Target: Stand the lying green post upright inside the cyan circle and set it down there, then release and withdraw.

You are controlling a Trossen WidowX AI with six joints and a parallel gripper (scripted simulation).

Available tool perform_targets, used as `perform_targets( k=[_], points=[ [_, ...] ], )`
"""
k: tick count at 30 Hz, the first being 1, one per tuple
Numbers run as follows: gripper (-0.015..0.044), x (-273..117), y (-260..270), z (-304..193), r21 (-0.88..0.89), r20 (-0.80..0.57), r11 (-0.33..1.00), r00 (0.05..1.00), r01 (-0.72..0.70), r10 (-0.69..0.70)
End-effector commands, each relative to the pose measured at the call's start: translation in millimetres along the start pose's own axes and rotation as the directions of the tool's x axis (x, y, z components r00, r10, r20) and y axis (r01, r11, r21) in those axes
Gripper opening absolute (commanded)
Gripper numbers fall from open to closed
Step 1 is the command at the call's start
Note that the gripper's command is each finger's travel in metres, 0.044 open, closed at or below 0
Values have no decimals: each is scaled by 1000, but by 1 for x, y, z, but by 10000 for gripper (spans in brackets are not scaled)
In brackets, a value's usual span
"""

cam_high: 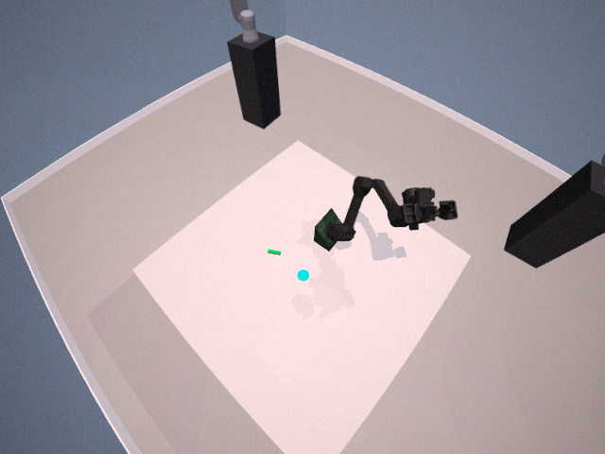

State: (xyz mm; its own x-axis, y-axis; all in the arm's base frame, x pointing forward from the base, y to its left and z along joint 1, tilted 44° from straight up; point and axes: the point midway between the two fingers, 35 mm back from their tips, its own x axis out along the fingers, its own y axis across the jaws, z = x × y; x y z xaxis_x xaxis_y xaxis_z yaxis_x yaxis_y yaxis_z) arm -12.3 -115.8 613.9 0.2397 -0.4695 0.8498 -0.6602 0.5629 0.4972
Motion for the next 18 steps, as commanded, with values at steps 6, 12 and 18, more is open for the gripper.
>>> perform_targets(
  k=[6,12,18],
  points=[
    [233,-3,2,-136,-312,-290,940,956,-134,41],
    [233,-14,-33,-219,-474,-471,852,882,-222,-32],
    [233,-32,-94,-288,-590,-612,749,772,-301,-172]
  ],
)
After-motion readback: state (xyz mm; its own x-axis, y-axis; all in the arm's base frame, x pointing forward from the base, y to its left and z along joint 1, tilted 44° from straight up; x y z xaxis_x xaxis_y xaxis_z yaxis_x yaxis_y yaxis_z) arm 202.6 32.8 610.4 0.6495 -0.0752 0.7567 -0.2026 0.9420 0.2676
